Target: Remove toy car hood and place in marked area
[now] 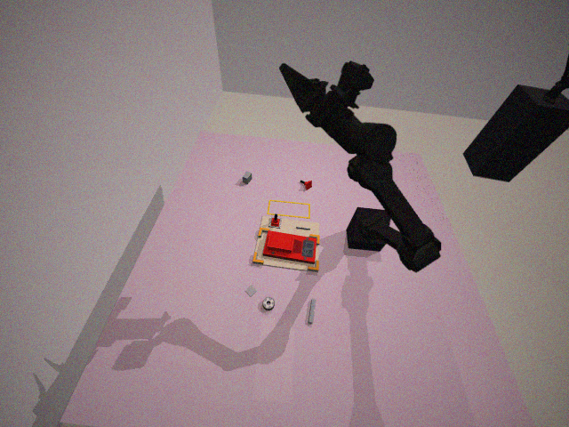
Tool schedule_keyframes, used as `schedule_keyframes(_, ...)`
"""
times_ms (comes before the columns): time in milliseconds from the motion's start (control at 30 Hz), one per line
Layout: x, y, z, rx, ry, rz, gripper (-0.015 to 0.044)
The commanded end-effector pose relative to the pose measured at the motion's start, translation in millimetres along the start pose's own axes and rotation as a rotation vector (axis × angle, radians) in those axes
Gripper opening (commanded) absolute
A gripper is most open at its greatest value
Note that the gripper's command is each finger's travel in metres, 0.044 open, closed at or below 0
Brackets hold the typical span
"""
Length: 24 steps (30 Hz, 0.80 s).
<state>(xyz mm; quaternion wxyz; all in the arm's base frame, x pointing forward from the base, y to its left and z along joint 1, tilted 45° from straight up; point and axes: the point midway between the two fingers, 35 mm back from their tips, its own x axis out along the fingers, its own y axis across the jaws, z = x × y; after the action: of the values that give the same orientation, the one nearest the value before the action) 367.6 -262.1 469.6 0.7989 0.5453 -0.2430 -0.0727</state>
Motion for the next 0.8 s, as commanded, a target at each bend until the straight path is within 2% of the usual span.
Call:
schedule_keyframes(0, 0.4, -1.5, -1.3, -0.003, 0.004, -0.005, 0.0246)
schedule_keyframes(233, 8.9, -58.8, -54.6, -0.100, 0.190, -0.182, 0.0430)
schedule_keyframes(267, 8.9, -67.4, -63.5, -0.115, 0.223, -0.206, 0.0440)
schedule_keyframes(533, -5.7, -129.3, -139.2, -0.231, 0.518, -0.370, 0.0440)
schedule_keyframes(767, -38.7, -173.1, -206.1, -0.319, 0.817, -0.465, 0.0440)
